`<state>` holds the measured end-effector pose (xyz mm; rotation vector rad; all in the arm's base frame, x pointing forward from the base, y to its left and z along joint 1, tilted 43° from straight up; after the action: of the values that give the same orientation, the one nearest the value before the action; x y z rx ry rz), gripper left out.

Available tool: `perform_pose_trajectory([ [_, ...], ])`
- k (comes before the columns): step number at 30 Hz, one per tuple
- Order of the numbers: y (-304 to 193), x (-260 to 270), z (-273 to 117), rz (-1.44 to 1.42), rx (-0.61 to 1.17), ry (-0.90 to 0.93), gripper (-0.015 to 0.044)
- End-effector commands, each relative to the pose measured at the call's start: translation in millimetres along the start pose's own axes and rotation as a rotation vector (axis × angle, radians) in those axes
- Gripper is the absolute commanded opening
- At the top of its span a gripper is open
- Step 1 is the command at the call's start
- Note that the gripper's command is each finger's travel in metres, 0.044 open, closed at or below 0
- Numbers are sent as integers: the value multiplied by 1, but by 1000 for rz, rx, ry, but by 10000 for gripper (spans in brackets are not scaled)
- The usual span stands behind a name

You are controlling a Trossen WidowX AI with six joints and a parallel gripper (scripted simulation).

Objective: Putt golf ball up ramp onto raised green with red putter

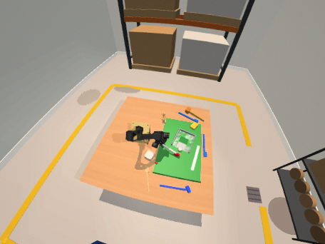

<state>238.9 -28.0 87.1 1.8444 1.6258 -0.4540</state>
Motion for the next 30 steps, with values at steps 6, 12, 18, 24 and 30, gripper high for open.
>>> perform_pose_trajectory([
  [6, 2, 4, -33, 11, -7, -5, 0],
  [12, 1, 3, -59, 11, -7, -7, 0],
  [18, 1, 4, -52, 1, -4, -10, 0],
  [24, 1, 4, -52, 1, -4, -10, 0],
  [30, 1, 4, -52, 1, -4, -10, 0],
])
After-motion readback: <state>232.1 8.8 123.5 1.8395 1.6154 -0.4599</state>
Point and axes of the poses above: the point midway between the two fingers, 35 mm back from their tips, its own z axis out along the fingers, its own x axis across the jaws, y = z × x, the point moved 3 cm from there along -z, back along the fingers, and after that the axes turned 1 degree about -z, right-handed, at the moved point
